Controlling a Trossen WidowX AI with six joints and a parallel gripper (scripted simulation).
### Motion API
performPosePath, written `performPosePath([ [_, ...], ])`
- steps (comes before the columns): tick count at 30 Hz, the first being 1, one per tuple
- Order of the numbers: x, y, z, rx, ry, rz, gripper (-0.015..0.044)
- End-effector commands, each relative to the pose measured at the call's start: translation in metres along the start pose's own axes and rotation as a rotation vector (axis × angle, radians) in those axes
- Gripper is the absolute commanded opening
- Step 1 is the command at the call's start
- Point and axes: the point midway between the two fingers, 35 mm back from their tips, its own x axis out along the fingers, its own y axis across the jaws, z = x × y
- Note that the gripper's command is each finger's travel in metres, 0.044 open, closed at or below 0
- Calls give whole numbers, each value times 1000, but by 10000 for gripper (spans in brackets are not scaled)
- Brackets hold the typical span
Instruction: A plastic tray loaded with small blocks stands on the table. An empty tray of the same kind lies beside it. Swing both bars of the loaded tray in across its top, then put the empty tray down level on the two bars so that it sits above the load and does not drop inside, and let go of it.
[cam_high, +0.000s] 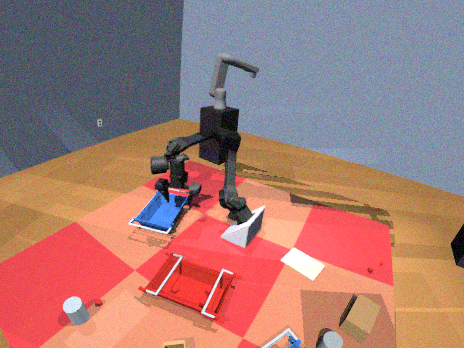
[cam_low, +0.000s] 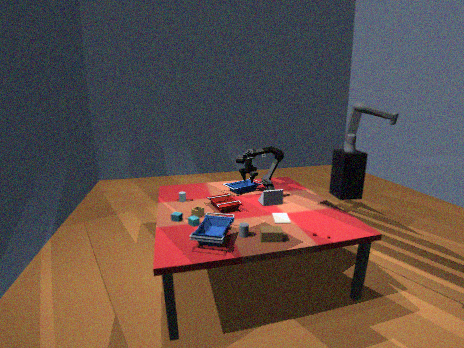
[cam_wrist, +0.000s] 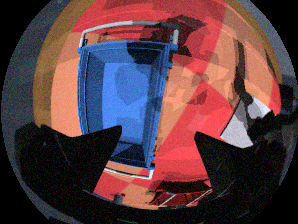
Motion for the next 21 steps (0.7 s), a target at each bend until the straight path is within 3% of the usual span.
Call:
performPosePath([
  [1,0,0,1,62,-2,9,440],
  [21,41,1,-5,66,-1,-2,440],
])
